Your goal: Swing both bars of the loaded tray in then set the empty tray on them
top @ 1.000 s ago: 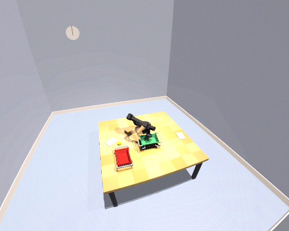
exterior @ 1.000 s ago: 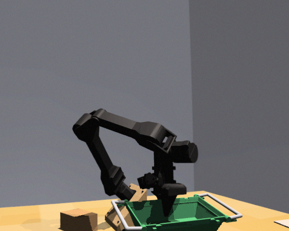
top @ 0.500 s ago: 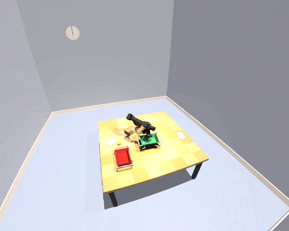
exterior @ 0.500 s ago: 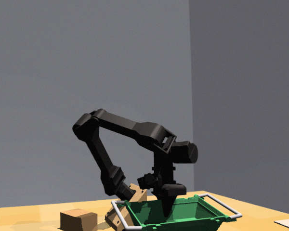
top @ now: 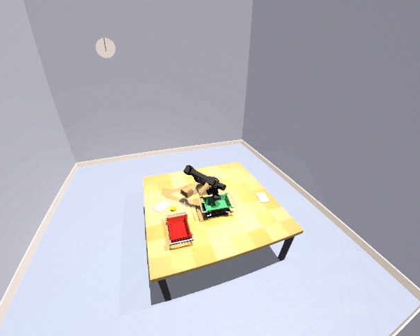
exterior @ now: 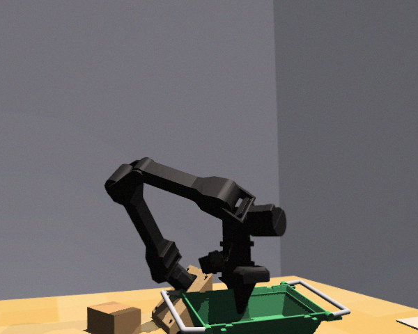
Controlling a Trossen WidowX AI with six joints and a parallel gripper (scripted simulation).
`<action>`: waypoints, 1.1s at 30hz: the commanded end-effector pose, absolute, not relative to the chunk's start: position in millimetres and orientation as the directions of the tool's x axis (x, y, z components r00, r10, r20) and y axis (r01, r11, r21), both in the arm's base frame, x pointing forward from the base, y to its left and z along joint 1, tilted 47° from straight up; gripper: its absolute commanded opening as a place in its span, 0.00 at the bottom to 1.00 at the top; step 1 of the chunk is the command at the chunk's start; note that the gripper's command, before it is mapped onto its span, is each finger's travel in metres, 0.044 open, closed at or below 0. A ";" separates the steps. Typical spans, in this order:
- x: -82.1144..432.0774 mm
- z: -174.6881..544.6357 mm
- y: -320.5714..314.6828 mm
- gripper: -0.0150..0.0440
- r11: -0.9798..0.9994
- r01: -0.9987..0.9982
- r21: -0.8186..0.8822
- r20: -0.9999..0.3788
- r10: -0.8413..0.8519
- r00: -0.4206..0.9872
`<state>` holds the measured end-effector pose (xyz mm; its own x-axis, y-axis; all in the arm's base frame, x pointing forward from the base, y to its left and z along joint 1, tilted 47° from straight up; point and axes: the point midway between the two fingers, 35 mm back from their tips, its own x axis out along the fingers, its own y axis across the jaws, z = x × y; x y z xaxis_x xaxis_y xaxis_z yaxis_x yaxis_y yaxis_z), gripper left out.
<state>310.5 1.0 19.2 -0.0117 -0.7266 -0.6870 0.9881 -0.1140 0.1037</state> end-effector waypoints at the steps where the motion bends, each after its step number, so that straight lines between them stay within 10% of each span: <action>1: 305.3 15.5 -7.7 0.25 -0.144 0.986 0.080 -0.692 -0.721 -0.049; 33: 303.5 10.8 -12.1 0.25 -0.141 0.987 0.082 -0.691 -0.721 -0.046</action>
